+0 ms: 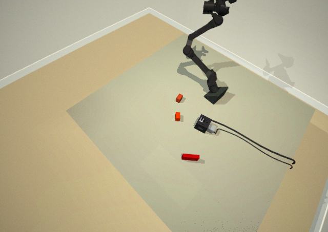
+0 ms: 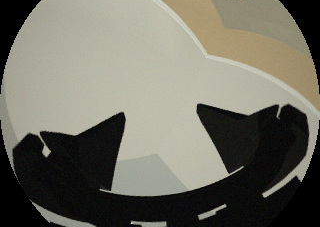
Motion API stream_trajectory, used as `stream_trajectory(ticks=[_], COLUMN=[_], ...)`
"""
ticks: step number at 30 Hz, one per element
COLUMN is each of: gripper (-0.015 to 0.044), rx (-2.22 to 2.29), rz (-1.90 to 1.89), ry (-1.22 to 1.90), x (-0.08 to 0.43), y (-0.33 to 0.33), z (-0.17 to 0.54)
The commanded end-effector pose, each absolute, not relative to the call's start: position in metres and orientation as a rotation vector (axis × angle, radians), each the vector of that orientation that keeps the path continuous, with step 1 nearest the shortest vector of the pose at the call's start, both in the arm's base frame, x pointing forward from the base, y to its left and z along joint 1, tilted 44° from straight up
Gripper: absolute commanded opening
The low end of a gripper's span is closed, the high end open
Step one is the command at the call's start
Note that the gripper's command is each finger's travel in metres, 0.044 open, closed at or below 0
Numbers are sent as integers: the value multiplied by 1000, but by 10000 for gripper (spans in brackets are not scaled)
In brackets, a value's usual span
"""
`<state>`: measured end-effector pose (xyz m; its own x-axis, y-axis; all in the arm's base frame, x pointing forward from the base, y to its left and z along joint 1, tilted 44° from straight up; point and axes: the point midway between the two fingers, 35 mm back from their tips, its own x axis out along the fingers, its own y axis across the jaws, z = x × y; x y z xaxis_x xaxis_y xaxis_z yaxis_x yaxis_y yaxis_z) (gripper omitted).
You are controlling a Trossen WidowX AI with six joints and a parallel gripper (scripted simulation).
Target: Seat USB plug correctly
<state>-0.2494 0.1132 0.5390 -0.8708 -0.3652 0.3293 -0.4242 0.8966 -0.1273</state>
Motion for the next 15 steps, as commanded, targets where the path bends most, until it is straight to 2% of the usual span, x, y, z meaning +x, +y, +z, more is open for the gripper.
stream_trajectory(ticks=[1,5,9,15], gripper=[426,440,440,440], rx=[579,316,33,-354], rz=[297,648,843,1251], ry=[-2764,-2715,-2635,-2349], x=[-250,-253,-241,-205], y=[116,183,250,344], z=[539,530,509,471])
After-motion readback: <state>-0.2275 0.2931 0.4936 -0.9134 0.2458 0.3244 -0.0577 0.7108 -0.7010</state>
